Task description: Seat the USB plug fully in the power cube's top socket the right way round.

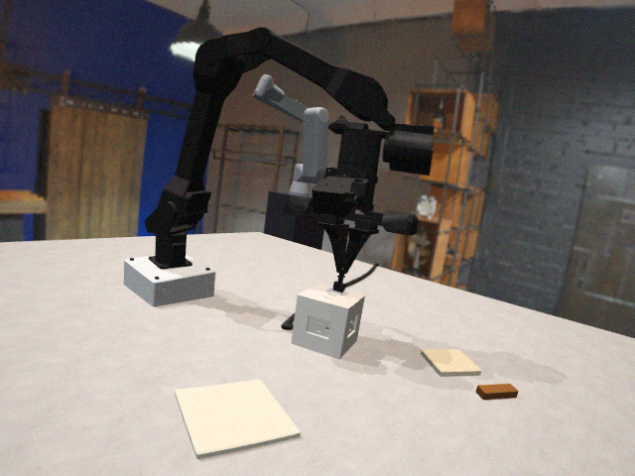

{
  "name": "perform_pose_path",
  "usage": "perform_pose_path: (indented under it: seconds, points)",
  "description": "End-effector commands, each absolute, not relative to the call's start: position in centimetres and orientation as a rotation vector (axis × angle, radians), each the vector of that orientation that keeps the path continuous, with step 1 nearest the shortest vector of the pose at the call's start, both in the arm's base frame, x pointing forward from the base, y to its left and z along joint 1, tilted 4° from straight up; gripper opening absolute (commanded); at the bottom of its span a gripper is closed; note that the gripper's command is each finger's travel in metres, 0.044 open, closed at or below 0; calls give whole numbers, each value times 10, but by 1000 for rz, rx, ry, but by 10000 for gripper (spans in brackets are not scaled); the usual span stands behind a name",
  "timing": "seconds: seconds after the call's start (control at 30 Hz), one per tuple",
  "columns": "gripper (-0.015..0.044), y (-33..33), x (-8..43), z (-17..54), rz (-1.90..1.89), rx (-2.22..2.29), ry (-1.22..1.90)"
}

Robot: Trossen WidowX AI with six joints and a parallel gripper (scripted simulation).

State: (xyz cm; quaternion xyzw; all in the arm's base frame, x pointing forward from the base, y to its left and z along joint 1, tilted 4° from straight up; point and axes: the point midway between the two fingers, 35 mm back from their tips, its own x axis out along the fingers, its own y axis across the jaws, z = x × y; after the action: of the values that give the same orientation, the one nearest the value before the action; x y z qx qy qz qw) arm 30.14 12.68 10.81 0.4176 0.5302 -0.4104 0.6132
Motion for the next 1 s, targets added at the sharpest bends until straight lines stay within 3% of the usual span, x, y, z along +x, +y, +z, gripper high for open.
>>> perform_pose_path:
  seconds: [0.0,0.6,0.73,0.97]
  points:
    - [0,125,300,104,-952,950,1227]
    - [0,125,300,104,-952,950,1227]
    - [95,127,301,108,-948,961,1224]
    - [95,127,301,108,-948,961,1224]
